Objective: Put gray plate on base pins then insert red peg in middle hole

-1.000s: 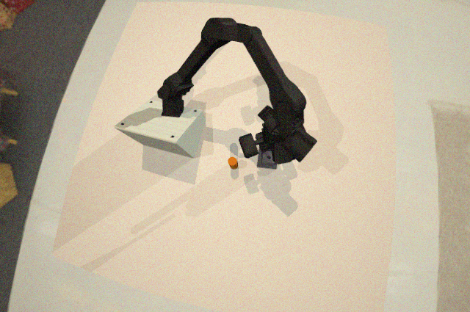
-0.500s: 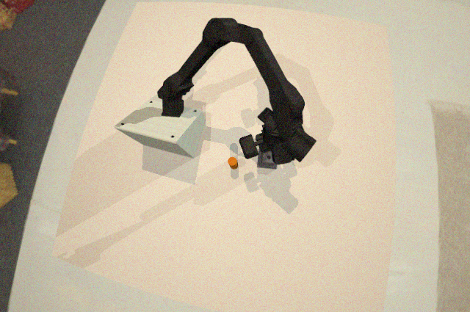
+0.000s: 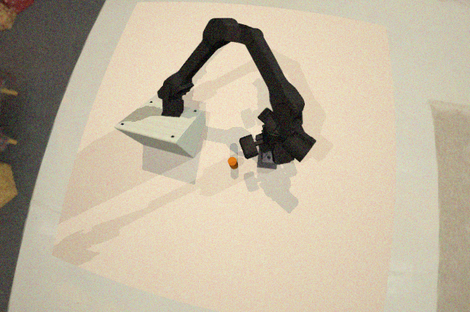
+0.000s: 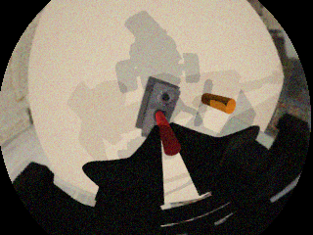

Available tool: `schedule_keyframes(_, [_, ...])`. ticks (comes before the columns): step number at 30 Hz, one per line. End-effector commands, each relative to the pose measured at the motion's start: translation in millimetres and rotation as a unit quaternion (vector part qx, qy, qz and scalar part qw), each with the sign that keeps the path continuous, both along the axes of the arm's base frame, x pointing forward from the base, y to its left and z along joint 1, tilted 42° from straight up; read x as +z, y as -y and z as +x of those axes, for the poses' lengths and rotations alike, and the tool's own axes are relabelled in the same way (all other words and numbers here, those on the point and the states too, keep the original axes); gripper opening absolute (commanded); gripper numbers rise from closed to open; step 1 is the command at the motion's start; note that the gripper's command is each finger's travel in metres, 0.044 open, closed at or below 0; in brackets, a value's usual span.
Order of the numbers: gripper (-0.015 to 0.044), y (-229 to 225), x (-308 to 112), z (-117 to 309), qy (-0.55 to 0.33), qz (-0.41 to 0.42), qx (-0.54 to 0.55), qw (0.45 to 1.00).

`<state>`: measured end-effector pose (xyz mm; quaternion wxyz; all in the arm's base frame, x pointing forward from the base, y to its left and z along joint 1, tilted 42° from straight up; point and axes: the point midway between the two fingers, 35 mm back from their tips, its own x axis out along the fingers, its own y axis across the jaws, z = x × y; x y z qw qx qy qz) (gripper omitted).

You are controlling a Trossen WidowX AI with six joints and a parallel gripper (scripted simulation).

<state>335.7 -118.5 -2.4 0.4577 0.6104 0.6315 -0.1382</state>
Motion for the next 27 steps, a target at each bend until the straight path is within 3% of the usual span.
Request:
schedule_keyframes(1, [0.0, -0.2, 0.0, 0.1, 0.0, 0.0, 0.0, 1.0])
schedule_keyframes(19, [0.0, -1.5, -0.7, 0.8, 0.001, -0.001, 0.002, 1.0])
schedule_keyframes(24, [0.0131, -1.5, -0.7, 0.8, 0.001, -0.001, 0.002, 1.0])
schedule_keyframes(27, [0.015, -1.5, -0.7, 0.8, 0.001, -0.001, 0.002, 1.0])
